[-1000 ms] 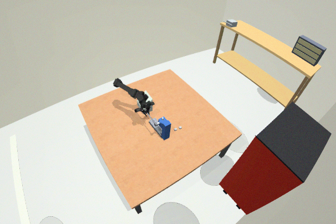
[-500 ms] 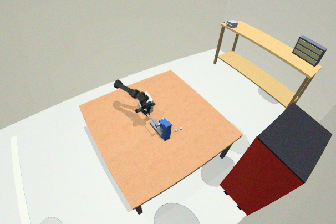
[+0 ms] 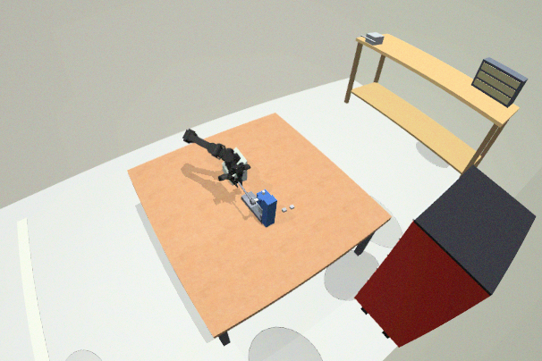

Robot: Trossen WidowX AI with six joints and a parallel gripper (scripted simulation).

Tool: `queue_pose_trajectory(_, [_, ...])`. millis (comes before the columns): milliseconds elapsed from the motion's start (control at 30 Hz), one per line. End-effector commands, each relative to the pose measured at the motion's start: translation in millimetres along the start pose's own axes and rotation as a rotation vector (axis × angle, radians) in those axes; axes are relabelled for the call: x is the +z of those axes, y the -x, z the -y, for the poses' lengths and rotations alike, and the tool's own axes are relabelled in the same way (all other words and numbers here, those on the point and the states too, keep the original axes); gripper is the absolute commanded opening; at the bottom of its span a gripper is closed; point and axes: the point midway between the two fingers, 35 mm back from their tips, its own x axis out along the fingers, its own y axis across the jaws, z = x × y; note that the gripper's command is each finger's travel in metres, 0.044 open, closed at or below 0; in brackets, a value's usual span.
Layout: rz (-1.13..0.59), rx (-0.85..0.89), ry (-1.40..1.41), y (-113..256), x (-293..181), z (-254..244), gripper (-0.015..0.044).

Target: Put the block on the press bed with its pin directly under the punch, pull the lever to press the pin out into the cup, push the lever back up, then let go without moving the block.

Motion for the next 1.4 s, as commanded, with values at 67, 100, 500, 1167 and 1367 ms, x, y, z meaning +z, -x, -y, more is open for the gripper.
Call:
queue_pose_trajectory(67, [0.016,0.006,-0.005,4.1,7.7,-0.3,0.0])
queue_pose_trajectory(100, [0.016,0.006,-0.005,4.9,8.8,-0.3,0.0])
queue_pose_trajectory(500, [0.016,0.006,-0.004,14.0,22.9,-0.1,0.0])
queue_pose_trajectory(1167, [0.017,0.006,-0.004,24.9,48.0,-0.1,0.0])
queue_pose_trajectory(1367, [0.017,0.006,-0.005,27.2,55.8,-0.1,0.0])
